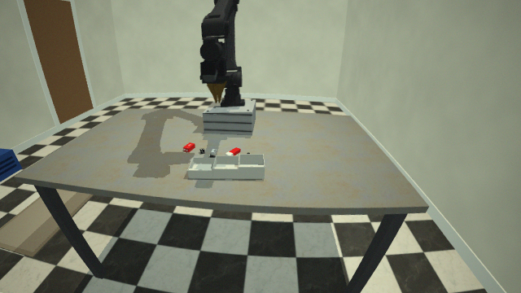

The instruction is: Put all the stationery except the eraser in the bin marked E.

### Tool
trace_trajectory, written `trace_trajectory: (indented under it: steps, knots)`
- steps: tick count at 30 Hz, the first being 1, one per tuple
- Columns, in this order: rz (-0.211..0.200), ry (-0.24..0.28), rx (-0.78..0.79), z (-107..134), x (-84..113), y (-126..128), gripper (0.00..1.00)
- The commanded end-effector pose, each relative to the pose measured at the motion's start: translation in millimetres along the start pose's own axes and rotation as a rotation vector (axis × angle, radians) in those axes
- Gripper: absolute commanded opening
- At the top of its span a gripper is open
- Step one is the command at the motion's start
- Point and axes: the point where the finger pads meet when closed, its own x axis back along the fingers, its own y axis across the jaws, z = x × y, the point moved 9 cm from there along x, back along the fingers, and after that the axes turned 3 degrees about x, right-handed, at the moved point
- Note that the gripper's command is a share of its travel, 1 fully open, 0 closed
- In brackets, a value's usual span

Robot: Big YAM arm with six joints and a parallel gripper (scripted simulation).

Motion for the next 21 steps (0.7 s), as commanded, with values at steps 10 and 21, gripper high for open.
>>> trace_trajectory:
  steps: [10, 21]
  knots:
    - [0.003, 0.005, 0.011, -3.2, 2.5, -4.4, 0.08]
    - [0.004, -0.005, 0.01, -0.9, 5.8, -5.7, 0.08]
